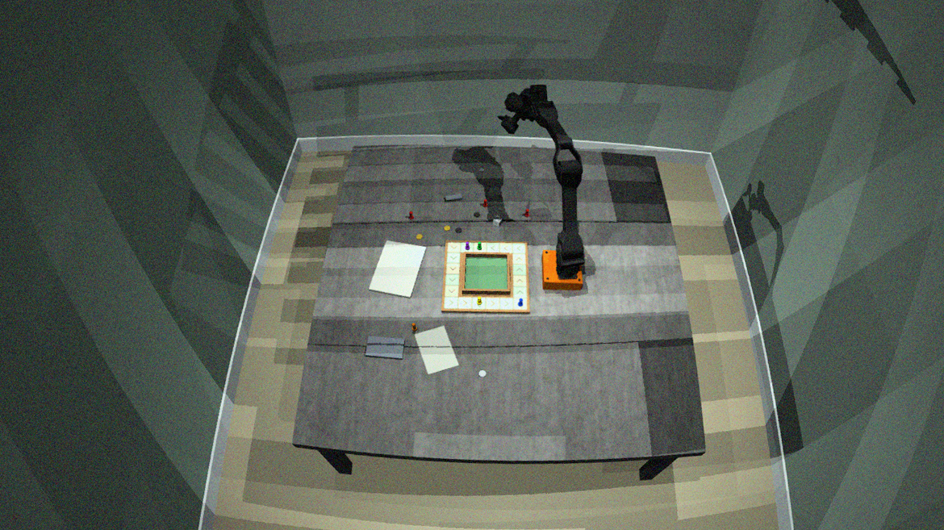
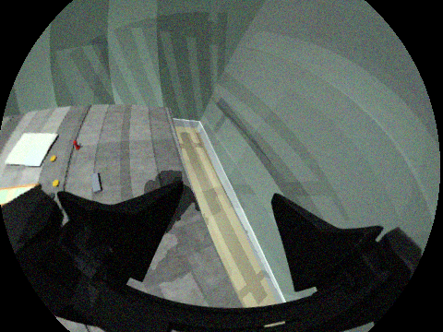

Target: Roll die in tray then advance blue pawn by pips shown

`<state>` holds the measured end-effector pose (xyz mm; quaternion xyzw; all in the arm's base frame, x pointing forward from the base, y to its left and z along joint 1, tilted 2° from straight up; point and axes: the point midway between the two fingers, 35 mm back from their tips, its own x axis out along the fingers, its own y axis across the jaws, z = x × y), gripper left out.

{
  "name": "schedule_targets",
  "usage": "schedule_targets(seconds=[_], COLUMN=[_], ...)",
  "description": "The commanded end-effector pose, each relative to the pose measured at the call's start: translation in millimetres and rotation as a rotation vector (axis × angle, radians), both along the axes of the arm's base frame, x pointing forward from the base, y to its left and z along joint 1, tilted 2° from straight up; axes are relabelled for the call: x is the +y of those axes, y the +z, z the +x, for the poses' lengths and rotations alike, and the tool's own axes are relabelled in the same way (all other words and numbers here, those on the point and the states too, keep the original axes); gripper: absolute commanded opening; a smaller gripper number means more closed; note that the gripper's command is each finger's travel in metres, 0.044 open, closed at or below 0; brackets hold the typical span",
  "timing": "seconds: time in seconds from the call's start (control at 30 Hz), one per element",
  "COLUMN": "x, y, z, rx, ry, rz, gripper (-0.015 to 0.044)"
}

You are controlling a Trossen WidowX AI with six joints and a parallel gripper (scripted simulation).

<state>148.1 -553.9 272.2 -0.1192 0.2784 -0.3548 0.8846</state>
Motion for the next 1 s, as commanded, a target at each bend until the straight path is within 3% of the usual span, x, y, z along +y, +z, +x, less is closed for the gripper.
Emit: schedule_targets(seconds=[0.0, 0.13, 0.43, 0.73, 0.97], x=[1.3, 32.3, 144.2, 278.5, 288.8], y=[-2.2, -45.6, -147.3, -214.3, -217.4], z=[1.7, 33.3, 81.3, 69.3, 65.8], rx=[0.0, 0.026, 0.231, 0.612, 0.646], ry=[-0.001, -0.022, -0.103, -0.219, -0.229], rz=[0.01, 0.201, 0.636, 0.91, 0.922], gripper=[0.0374, 0.0275, 0.0275, 0.0275, 0.0275])
